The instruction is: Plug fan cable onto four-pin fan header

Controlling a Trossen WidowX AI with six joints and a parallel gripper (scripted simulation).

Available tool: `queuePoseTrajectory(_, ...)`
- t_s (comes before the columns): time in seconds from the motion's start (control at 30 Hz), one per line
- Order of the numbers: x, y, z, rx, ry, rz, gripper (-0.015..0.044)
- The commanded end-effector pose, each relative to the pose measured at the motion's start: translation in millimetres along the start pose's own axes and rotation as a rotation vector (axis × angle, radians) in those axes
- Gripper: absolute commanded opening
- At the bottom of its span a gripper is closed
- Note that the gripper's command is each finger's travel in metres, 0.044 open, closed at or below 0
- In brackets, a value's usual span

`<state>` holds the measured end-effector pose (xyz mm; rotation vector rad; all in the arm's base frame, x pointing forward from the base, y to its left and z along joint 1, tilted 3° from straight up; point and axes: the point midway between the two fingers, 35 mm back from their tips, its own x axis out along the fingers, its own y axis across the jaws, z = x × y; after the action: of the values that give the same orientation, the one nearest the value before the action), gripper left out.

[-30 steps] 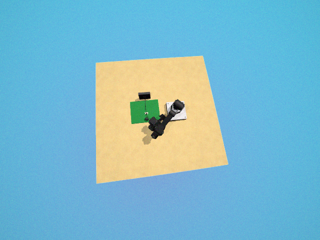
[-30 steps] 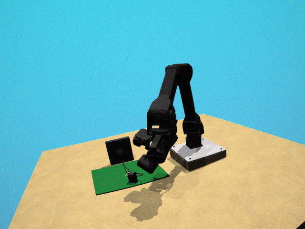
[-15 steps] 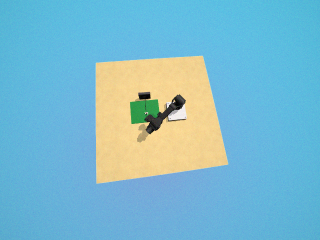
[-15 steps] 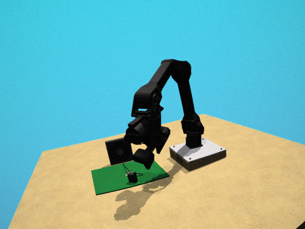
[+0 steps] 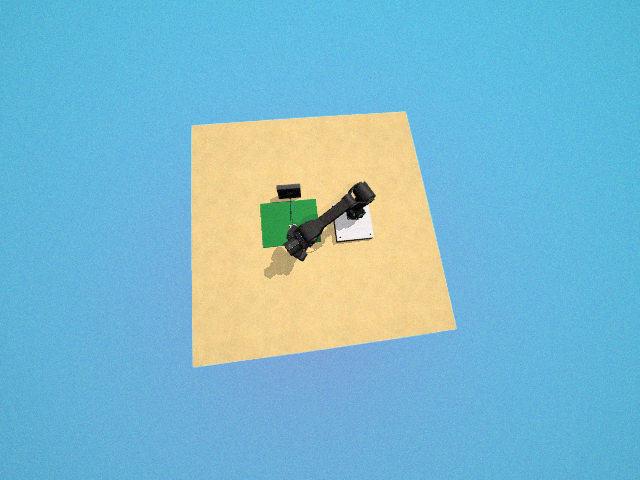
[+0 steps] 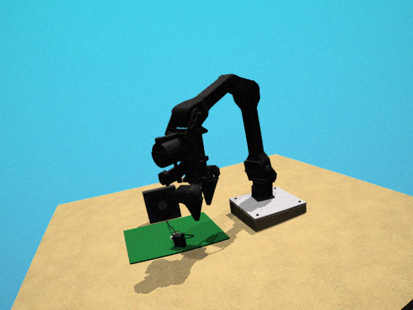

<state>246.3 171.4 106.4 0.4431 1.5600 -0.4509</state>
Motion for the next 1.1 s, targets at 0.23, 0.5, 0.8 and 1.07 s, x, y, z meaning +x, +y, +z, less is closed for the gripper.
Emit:
queuePoseTrajectory(0.23, -3, 1, 7, -0.225, 0.001, 0.003, 0.044)
queuePoseTrajectory(0.5, -14, 3, 30, -0.951, -0.001, 0.013, 0.044)
queuePoseTrajectory(0.8, -26, 3, 56, -1.711, -0.012, 0.023, 0.044)
queuePoseTrajectory(1.07, -32, 1, 70, -2.139, -0.023, 0.025, 0.044)
